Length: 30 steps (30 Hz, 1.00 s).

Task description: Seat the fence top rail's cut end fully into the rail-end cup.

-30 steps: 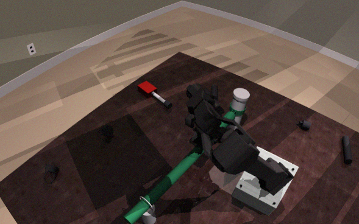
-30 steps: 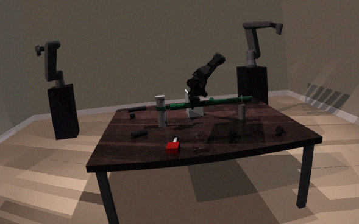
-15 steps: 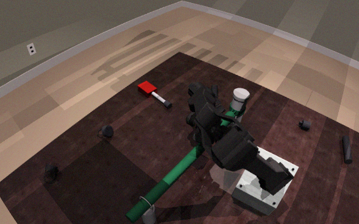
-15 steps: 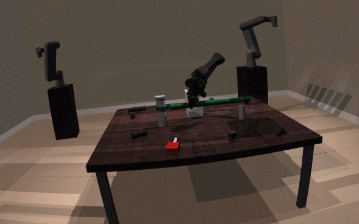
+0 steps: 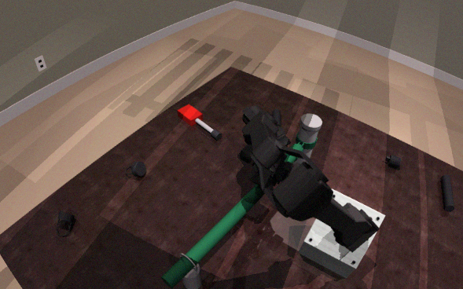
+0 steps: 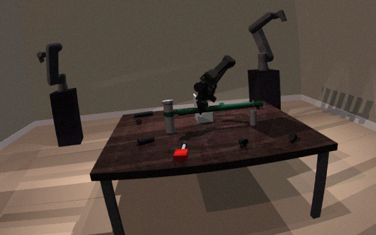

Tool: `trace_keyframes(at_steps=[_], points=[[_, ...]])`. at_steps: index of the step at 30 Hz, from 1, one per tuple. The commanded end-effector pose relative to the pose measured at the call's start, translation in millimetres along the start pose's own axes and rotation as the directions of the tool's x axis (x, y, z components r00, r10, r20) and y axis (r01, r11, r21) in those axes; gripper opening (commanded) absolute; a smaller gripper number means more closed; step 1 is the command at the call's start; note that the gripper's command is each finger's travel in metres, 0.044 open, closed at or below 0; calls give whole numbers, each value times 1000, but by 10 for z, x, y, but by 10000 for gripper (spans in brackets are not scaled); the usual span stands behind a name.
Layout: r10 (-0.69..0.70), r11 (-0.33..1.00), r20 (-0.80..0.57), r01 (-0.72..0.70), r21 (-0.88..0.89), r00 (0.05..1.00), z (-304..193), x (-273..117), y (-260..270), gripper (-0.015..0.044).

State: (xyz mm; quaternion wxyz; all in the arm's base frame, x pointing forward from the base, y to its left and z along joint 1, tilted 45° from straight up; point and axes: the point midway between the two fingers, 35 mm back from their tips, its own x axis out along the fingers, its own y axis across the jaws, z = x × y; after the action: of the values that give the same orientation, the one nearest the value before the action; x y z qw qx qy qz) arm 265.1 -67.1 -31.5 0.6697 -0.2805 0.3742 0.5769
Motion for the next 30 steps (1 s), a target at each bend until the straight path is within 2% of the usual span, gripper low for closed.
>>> trace_keyframes(at_steps=[1,10,15,19,24,30], points=[[-1,1000,0,1,0,1000,2,-1,-1,210],[0,1000,0,0,0,1000,160,-256,-7,440],[1,1000,0,-1,0,1000,301,-468,11,440],[-2,1000,0,2,1,1000,272,-451,3,440],[-1,1000,0,1,1,1000,283,-849,36,440],[-1,1000,0,1,1,1000,285,-878,41,440]])
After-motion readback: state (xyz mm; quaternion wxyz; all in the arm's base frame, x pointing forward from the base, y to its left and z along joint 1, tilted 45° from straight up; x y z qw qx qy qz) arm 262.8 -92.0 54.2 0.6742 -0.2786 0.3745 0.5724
